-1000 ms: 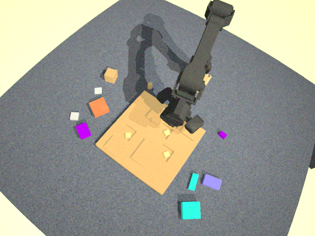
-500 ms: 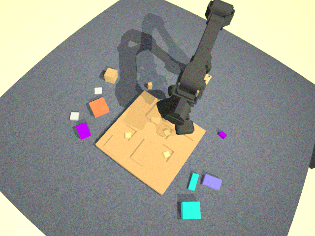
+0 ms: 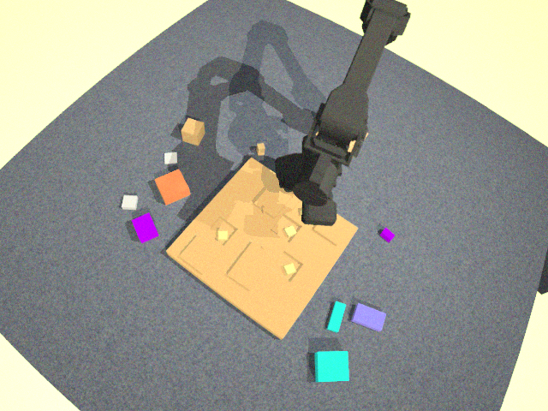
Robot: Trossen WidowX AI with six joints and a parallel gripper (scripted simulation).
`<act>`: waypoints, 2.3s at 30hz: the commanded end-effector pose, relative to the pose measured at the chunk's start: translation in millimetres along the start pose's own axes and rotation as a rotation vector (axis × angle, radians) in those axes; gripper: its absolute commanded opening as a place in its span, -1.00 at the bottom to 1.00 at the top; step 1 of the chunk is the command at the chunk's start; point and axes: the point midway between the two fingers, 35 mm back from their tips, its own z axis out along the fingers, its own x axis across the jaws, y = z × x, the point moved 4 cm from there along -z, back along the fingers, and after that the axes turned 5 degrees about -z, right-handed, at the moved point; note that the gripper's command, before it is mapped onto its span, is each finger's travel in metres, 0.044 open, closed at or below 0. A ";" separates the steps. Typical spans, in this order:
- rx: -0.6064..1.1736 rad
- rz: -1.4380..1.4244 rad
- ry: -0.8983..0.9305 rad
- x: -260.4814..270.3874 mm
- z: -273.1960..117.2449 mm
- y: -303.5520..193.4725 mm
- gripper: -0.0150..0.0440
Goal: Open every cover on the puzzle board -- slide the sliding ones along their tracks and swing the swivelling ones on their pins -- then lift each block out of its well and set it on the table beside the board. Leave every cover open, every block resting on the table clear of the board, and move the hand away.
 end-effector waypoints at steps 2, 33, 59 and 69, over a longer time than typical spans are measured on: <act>-0.002 0.016 0.008 1.5 -3.5 0.4 0.00; -0.002 0.016 0.007 2.1 30.2 -0.3 0.00; -0.002 0.016 0.007 2.1 35.4 -0.1 0.00; -0.002 0.016 0.007 1.9 45.1 0.0 0.00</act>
